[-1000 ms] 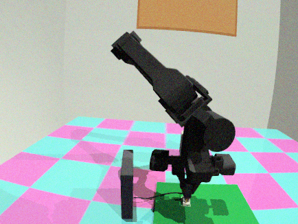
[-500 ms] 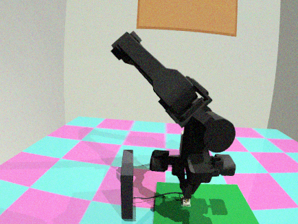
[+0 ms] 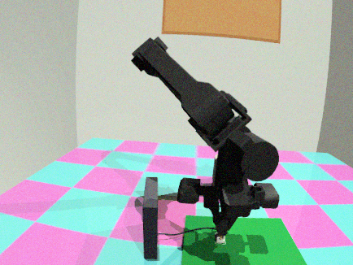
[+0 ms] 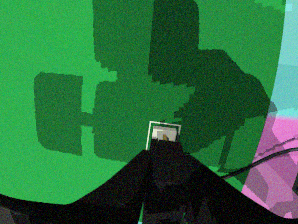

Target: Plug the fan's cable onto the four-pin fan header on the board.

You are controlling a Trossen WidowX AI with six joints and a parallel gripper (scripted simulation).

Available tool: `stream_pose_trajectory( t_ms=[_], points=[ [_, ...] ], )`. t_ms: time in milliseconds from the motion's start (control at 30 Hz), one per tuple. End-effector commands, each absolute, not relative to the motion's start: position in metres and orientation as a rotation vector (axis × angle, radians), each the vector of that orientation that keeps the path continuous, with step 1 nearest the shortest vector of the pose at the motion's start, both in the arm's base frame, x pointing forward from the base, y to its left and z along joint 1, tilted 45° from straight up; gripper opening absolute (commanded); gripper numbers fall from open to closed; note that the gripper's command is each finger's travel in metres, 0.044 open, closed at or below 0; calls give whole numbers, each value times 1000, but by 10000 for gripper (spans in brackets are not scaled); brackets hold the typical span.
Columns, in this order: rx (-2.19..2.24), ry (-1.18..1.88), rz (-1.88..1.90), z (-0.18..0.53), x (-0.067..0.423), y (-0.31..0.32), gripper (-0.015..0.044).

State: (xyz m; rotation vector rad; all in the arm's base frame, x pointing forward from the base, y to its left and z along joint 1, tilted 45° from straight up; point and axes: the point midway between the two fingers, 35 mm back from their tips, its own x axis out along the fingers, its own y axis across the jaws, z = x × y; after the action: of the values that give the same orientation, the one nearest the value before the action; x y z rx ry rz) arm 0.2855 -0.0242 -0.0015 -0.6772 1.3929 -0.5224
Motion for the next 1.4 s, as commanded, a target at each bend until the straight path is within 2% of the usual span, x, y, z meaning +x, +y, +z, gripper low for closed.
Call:
stream_pose_trajectory(
  t_ms=[0,900,1233,1367],
  points=[
    [-681,1396,-523,-3,285,-26,0],
    [-682,1396,-523,-14,287,-37,0],
    [-679,1390,-524,-11,288,-34,260],
    [-678,1391,-522,-5,288,-28,260]
  ],
)
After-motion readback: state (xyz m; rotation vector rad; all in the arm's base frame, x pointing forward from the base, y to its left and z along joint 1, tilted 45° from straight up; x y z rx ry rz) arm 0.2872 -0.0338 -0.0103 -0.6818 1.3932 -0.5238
